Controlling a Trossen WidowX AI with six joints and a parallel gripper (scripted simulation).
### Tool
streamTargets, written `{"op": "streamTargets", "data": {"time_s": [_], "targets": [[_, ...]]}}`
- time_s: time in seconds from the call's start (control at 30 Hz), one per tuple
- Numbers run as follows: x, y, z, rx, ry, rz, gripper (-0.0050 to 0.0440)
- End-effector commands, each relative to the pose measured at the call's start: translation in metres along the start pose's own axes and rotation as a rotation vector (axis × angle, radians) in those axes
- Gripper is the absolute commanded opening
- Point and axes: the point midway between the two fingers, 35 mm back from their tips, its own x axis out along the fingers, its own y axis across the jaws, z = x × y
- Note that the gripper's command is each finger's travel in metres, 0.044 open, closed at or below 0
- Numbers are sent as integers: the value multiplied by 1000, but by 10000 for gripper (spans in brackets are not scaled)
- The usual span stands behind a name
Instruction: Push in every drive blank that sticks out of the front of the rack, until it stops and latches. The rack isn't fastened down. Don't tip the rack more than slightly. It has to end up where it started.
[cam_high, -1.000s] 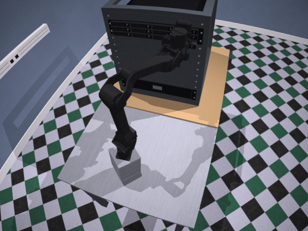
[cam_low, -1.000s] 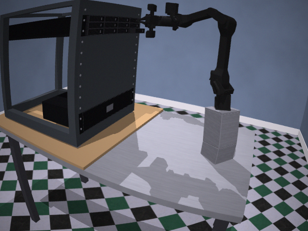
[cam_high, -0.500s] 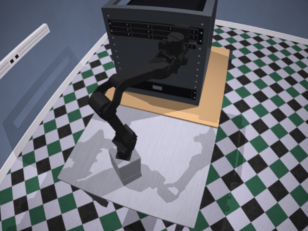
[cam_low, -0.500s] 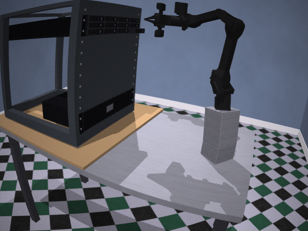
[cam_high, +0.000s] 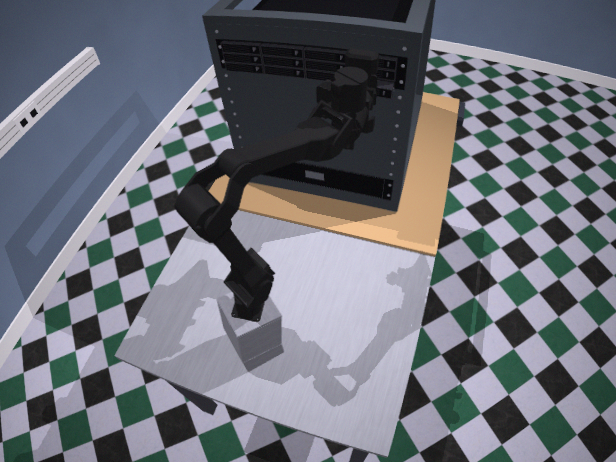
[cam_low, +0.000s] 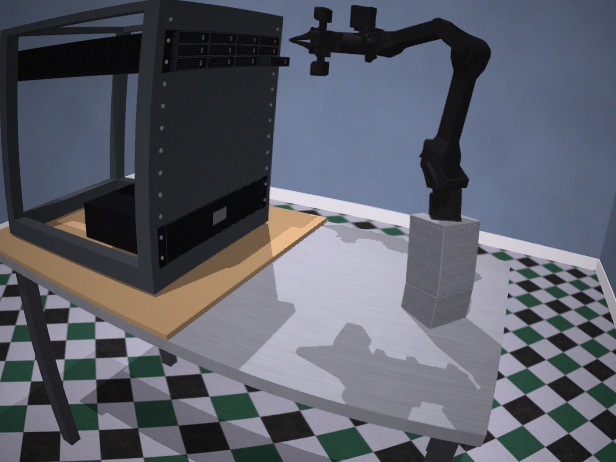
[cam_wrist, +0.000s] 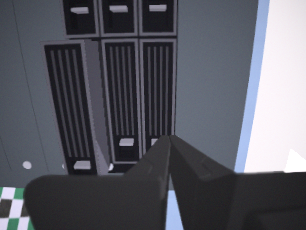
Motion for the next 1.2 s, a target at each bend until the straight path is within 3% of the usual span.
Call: {"op": "streamTargets", "data": {"time_s": [0.0, 0.27, 0.57, 1.17], "targets": [[-7, 6, 3, -3, -2, -12, -50], [-10, 26, 5, -3, -2, -12, -50], [6, 26, 5, -3, -2, -12, -50], [8, 25, 4, -3, -2, -12, -50]]}}
